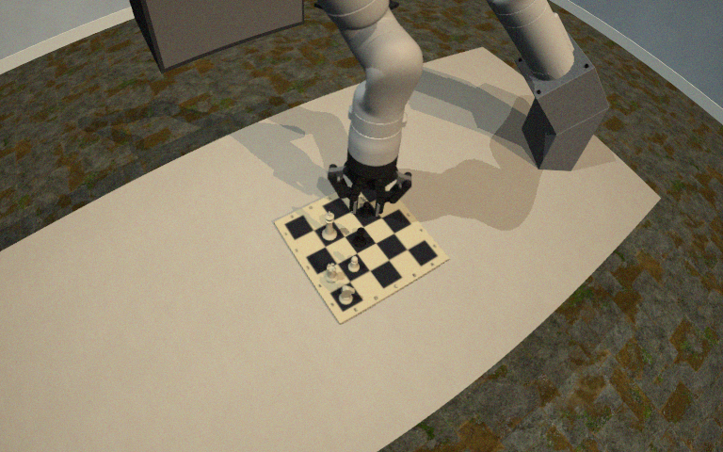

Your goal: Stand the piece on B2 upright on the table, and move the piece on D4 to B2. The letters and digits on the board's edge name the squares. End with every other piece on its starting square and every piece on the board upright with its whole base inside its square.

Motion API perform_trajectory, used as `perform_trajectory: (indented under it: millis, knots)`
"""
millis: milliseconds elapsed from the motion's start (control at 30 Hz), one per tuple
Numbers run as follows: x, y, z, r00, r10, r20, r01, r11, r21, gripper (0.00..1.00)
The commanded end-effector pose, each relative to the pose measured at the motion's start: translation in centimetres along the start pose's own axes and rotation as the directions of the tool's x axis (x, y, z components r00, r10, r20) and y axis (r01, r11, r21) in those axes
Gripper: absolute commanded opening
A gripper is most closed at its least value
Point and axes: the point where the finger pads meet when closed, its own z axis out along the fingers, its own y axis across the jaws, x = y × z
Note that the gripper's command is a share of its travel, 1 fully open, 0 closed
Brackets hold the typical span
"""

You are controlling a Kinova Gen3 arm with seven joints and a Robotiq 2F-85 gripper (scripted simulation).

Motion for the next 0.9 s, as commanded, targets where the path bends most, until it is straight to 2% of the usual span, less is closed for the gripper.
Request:
perform_trajectory:
  millis: [0, 800, 833, 867]
  knots:
    - [-0.01, 0.00, -0.02, 1.000, 0.000, 0.000, 0.000, 1.000, 0.000, 0.34]
    - [-0.01, 0.00, -0.02, 1.000, 0.000, 0.000, 0.000, 1.000, 0.000, 0.34]
    - [-0.01, 0.00, -0.02, 1.000, 0.000, 0.000, 0.000, 1.000, 0.000, 0.00]
    - [-0.01, 0.00, -0.02, 1.000, 0.000, 0.000, 0.000, 1.000, 0.000, 0.00]
